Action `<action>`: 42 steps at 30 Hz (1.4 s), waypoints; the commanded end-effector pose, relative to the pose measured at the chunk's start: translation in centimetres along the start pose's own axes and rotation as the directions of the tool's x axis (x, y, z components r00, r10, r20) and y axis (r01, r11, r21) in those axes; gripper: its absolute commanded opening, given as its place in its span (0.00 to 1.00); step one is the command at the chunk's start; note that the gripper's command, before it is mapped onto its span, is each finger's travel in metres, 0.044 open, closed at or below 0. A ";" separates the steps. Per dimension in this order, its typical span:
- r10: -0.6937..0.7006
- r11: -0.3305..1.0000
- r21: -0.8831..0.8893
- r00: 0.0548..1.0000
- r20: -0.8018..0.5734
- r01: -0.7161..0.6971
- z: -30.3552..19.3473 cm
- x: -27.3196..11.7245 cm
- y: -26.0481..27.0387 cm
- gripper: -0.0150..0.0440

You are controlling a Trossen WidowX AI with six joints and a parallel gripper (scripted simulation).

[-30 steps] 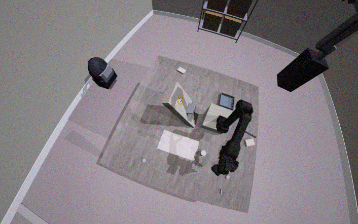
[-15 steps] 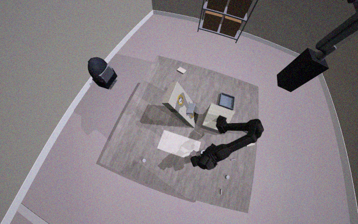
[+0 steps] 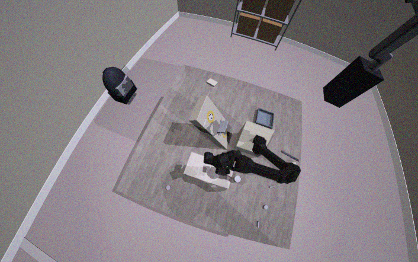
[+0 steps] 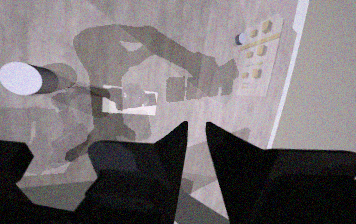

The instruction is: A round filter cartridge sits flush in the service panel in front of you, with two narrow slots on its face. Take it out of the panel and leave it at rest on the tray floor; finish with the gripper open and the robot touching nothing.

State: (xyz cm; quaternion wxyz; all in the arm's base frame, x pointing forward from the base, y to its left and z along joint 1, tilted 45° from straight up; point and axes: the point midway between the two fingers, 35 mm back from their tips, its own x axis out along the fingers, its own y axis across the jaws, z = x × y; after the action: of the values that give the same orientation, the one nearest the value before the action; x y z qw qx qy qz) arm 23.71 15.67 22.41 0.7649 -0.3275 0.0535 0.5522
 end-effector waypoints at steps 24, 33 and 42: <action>-0.445 0.782 0.346 0.853 -0.273 0.519 -23.5 -14.3 -4.4 0.41; -0.444 0.782 0.346 0.853 -0.275 0.518 -23.7 -14.0 -4.6 0.41; -0.439 0.785 0.345 0.854 -0.277 0.515 -24.2 -12.8 -5.2 0.41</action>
State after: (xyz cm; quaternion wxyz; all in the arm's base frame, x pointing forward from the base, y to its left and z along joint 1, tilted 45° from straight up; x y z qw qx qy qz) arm 29.87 -9.62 12.17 0.9228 -0.2190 0.1468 0.2810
